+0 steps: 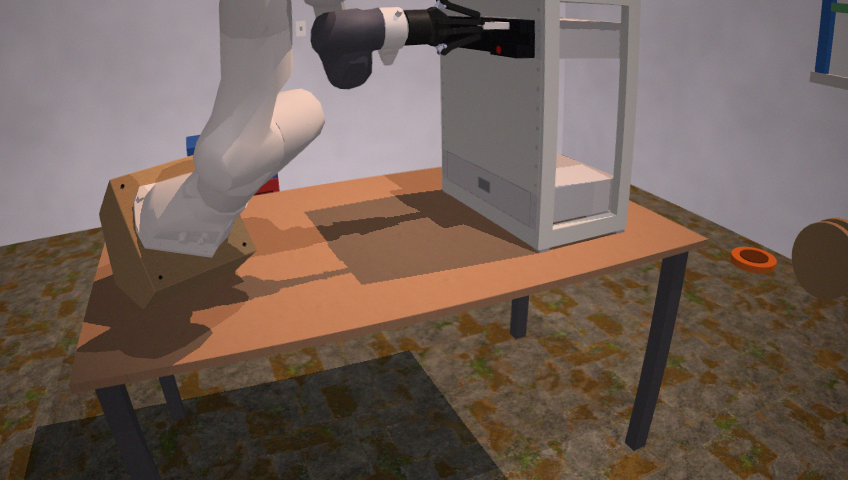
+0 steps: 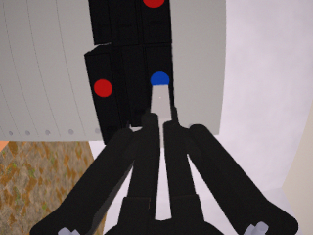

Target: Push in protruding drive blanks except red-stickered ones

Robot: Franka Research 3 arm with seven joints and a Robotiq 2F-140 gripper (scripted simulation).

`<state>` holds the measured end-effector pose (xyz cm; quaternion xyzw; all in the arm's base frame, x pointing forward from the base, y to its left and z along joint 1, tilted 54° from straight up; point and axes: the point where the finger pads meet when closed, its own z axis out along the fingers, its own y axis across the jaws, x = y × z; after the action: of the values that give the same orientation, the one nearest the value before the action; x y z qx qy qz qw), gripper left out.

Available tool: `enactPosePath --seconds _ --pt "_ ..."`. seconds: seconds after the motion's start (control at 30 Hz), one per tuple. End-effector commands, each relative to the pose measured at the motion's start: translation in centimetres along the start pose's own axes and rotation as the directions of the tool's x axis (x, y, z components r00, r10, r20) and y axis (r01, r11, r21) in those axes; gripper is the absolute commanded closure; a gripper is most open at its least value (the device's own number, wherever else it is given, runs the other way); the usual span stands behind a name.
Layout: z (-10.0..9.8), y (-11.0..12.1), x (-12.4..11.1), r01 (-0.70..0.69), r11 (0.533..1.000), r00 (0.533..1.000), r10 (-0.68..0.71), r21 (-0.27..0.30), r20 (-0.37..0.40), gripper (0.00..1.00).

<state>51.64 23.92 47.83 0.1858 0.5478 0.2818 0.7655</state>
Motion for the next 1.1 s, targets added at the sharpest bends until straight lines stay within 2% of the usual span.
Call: enactPosePath --seconds 0.0,1.07 --pt "0.4 0.0 0.2 0.003 1.000 1.000 -0.003 0.001 -0.004 1.00" --pt "1.5 0.0 0.3 0.003 1.000 1.000 -0.003 0.001 -0.004 1.00"
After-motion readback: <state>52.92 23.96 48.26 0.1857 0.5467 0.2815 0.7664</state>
